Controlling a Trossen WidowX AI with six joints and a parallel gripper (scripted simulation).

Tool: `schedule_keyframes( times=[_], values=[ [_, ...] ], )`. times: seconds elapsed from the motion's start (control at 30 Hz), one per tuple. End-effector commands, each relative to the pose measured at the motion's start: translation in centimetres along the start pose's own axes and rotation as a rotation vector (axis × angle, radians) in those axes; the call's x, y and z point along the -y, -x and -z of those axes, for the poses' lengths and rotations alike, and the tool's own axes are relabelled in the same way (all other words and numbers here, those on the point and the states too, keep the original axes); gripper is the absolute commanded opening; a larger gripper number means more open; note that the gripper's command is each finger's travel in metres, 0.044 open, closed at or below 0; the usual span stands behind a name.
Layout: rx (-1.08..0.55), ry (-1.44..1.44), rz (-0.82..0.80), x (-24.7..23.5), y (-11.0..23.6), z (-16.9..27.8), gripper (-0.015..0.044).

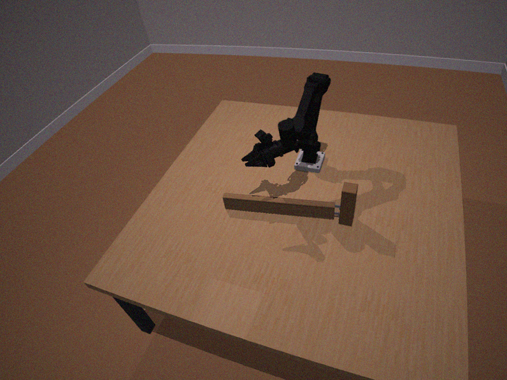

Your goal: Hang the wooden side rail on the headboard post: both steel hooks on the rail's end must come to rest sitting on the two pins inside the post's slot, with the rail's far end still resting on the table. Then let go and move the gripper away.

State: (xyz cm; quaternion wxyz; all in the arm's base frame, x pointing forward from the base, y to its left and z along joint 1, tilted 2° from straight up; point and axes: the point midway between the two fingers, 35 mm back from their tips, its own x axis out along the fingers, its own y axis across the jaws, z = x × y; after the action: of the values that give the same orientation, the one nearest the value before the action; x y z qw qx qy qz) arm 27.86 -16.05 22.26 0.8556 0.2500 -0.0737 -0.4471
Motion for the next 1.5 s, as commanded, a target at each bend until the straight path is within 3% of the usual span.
schedule_keyframes(
  times=[0.0,0.4,0.9,1.47],
  values=[
    [-0.101,0.08,-0.124,-1.8,3.2,3.0,0.044],
    [-0.339,0.315,-0.542,-4.2,14.1,10.2,0.044],
    [-0.513,0.614,-1.11,-0.8,26.3,16.9,0.044],
    [-0.518,0.627,-1.136,-0.5,26.8,17.2,0.044]
  ],
)
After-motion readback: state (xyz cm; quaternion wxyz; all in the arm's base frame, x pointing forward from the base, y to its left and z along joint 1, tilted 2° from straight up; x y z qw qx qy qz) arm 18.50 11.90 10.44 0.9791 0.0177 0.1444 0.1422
